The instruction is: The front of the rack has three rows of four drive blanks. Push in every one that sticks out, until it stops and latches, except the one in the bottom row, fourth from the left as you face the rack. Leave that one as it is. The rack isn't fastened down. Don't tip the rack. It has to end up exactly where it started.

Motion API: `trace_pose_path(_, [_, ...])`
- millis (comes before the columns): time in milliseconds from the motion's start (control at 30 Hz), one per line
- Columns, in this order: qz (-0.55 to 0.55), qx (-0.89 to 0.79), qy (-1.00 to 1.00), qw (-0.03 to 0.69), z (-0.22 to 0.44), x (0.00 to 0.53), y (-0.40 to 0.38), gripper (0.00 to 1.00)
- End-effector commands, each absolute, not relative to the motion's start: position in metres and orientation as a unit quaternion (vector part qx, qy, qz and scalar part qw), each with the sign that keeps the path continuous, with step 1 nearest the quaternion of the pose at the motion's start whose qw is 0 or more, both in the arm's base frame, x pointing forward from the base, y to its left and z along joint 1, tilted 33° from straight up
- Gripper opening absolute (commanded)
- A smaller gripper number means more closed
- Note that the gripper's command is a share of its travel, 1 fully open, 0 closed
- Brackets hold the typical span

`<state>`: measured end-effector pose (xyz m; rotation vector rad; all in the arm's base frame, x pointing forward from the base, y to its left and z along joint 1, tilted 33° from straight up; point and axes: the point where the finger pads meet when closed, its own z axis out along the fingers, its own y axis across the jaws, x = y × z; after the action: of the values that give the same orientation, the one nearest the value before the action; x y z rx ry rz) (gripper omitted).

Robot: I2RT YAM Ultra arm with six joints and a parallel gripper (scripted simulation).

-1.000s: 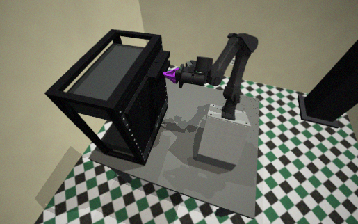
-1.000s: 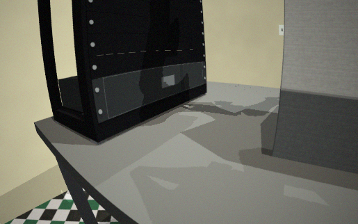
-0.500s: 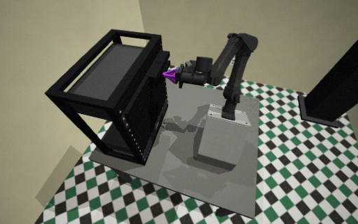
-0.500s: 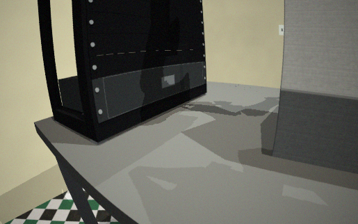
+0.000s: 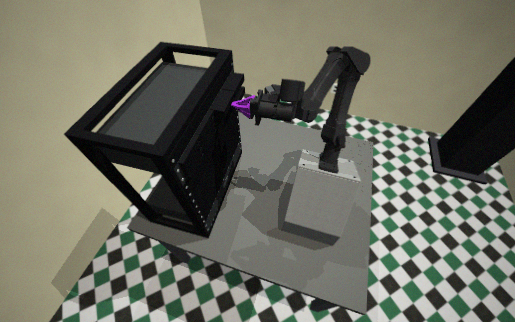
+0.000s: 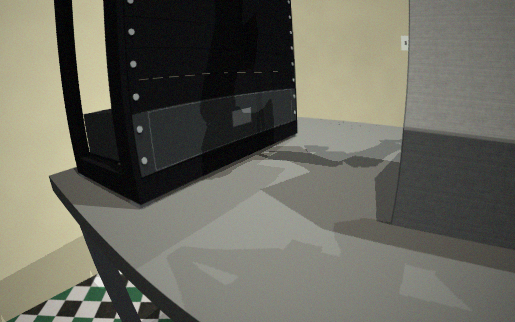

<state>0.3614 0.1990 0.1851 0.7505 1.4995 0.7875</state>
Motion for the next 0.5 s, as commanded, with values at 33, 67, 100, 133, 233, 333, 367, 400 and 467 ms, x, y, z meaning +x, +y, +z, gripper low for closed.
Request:
trace_pose_path(33, [0.358,0.319,0.637,0.604,0.204,0.363,0.211,0.00])
trace_pose_path(67, [0.358,0.319,0.637,0.604,0.204,0.363,0.211,0.00])
trace_pose_path(100, [0.358,0.319,0.637,0.604,0.204,0.363,0.211,0.00])
trace_pose_path(133, [0.357,0.318,0.637,0.604,0.203,0.364,0.211,0.00])
trace_pose_path(233, [0.352,0.323,0.635,0.607,0.198,0.373,0.205,0.00])
trace_pose_path(333, [0.352,0.323,0.635,0.607,0.196,0.378,0.204,0.00])
trace_pose_path(367, [0.352,0.323,0.635,0.607,0.196,0.378,0.204,0.00])
trace_pose_path(400, [0.352,0.323,0.635,0.607,0.196,0.378,0.204,0.00])
trace_pose_path(467, [0.360,0.317,0.636,0.604,0.199,0.374,0.210,0.00])
